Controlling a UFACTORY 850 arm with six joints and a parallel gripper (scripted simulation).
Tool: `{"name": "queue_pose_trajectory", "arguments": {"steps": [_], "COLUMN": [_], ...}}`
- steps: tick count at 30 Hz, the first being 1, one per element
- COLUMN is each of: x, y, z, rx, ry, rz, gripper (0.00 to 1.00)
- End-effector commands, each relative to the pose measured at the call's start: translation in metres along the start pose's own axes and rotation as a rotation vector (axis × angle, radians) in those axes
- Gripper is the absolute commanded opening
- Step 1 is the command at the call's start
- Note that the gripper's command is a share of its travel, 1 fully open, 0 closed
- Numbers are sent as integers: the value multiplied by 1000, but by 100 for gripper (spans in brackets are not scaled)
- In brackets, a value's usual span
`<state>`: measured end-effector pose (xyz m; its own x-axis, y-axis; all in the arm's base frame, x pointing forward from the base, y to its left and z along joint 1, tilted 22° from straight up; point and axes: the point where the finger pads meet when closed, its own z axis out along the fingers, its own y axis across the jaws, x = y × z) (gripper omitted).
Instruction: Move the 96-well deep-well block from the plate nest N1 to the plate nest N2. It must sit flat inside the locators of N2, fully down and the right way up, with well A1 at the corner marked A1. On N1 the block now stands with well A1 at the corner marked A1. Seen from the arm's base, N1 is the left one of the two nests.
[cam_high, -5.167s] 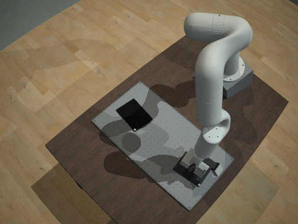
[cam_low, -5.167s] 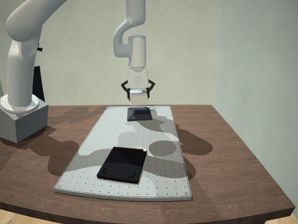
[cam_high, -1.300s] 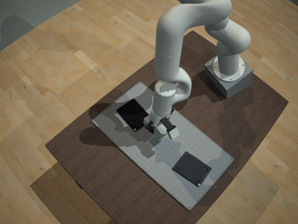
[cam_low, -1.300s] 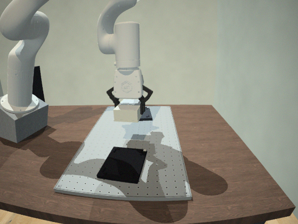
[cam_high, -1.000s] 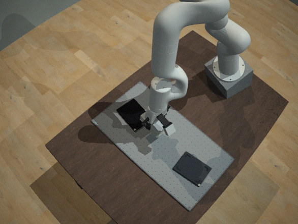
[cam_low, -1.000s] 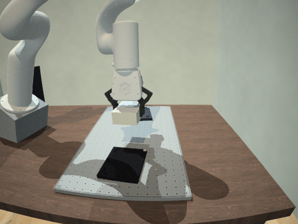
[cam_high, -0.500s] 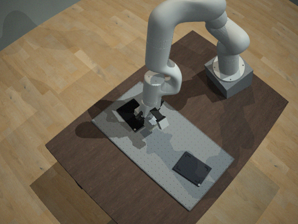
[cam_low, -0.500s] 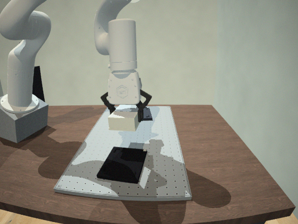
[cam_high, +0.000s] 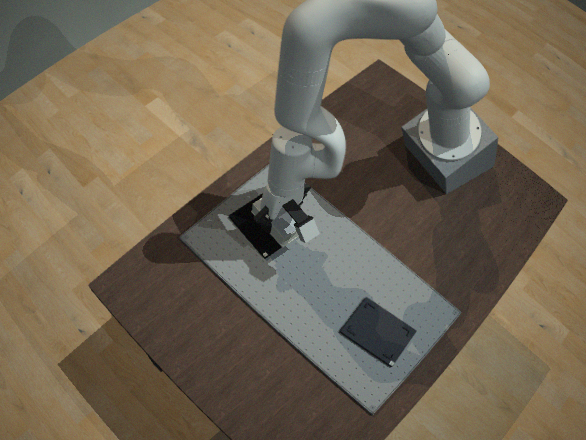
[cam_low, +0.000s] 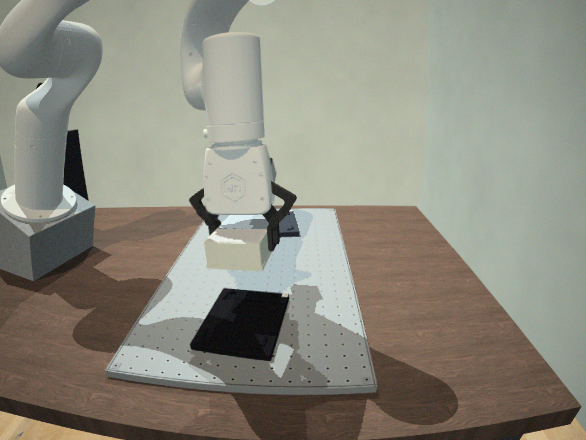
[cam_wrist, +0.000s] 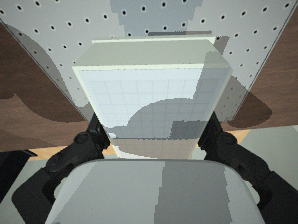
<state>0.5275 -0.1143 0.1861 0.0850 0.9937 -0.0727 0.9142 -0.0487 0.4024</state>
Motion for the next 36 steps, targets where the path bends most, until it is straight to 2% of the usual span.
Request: {"name": "queue_pose_trajectory", "arguments": {"steps": [1, 17, 36], "x": [-13, -60, -60], "y": [2, 6, 7], "z": [0, 1, 1], "rx": [34, 34, 34], "ry": [25, 25, 25], "rz": [0, 0, 0], "gripper": [0, 0, 0]}}
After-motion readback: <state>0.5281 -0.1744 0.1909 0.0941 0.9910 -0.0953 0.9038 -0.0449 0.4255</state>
